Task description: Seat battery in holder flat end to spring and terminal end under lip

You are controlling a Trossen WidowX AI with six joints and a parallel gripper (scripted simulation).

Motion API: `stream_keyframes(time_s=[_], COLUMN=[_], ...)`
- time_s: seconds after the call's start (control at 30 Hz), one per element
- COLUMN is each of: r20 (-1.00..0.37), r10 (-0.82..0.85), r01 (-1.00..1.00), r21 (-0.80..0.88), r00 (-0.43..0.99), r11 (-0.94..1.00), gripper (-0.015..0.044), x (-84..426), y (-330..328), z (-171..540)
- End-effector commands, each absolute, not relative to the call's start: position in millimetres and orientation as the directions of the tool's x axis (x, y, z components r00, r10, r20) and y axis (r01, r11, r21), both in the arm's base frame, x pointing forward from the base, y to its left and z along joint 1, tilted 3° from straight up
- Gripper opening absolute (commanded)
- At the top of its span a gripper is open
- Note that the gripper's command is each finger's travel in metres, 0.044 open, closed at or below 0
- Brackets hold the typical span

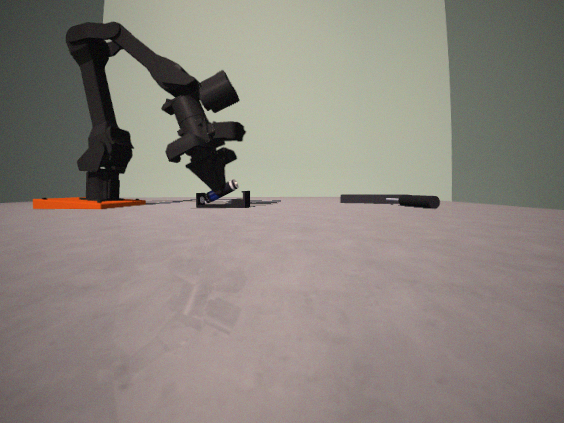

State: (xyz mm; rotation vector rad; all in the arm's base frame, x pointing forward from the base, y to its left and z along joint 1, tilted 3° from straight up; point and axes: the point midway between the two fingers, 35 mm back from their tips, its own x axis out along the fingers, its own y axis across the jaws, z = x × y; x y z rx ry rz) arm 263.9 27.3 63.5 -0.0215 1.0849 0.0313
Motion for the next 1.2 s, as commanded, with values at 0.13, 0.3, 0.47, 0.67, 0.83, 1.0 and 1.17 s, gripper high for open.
stream_keyframes(time_s=[0.13, 0.3, 0.47, 0.67, 0.83, 1.0, 1.17], r20=[-0.915, -0.927, -0.938, -0.950, -0.959, -0.967, -0.975], r10=[0.014, 0.013, 0.011, 0.009, 0.007, 0.006, 0.004], r01=[-0.038, -0.037, -0.037, -0.037, -0.037, -0.037, -0.037], r21=[-0.002, -0.001, -0.002, -0.003, -0.004, -0.004, -0.005], r00=[0.403, 0.376, 0.347, 0.313, 0.283, 0.253, 0.224], r11=[0.999, 0.999, 0.999, 0.999, 0.999, 0.999, 0.999], gripper=[0.0063, 0.0063, 0.0063, 0.0063, 0.0063, 0.0063, 0.0063], x=[263.7, 265.2, 266.5, 268.1, 269.4, 270.7, 271.9], y=[27.6, 27.9, 28.0, 28.0, 28.1, 28.1, 28.1], z=[58.9, 58.4, 57.9, 57.3, 56.8, 56.3, 55.7])
